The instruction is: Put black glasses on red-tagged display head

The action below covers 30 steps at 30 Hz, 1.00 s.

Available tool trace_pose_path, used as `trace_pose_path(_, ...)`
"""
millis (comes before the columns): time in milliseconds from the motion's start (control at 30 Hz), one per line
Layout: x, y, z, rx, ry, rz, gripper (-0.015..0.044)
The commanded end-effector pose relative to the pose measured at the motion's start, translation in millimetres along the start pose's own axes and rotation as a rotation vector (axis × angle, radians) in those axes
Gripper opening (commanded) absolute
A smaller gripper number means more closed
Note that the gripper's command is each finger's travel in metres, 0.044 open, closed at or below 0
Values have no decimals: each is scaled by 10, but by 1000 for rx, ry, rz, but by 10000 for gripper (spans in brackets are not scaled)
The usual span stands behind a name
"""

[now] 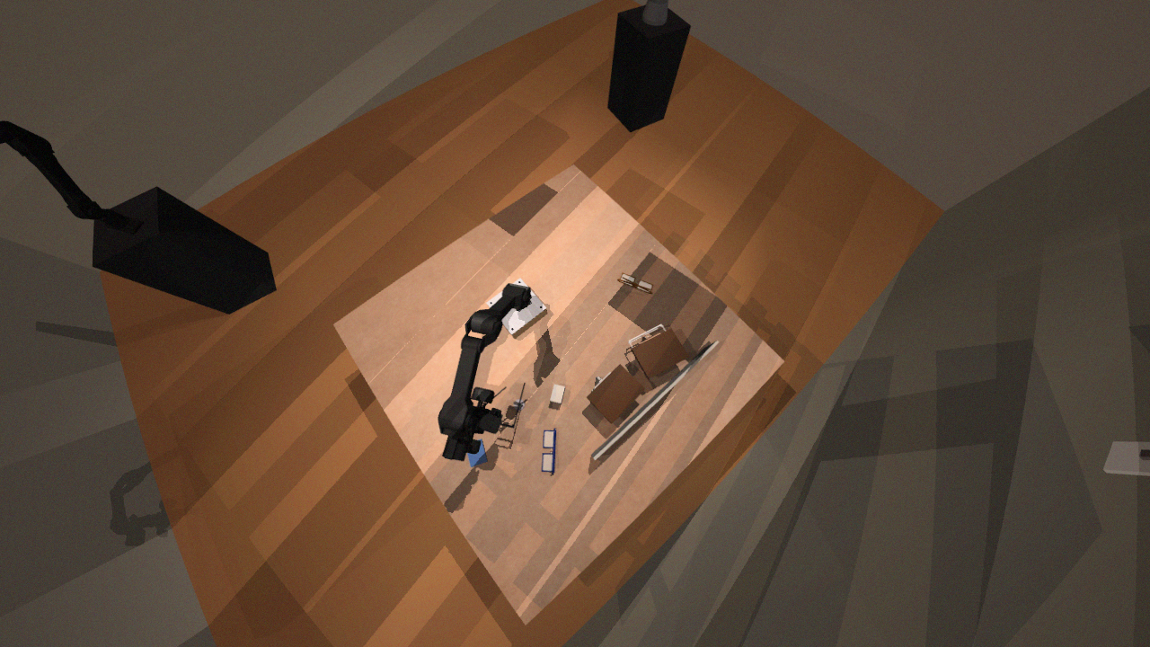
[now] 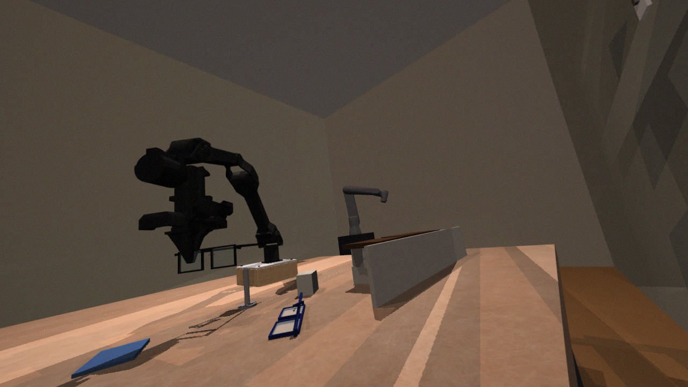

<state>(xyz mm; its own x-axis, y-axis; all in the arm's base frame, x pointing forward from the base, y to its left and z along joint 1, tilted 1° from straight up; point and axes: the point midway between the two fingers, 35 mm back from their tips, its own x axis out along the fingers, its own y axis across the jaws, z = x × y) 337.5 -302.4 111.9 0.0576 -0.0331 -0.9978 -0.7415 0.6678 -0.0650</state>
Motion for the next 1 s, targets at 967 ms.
trace_pose_path(967,13,618,287,993,2,12,0)
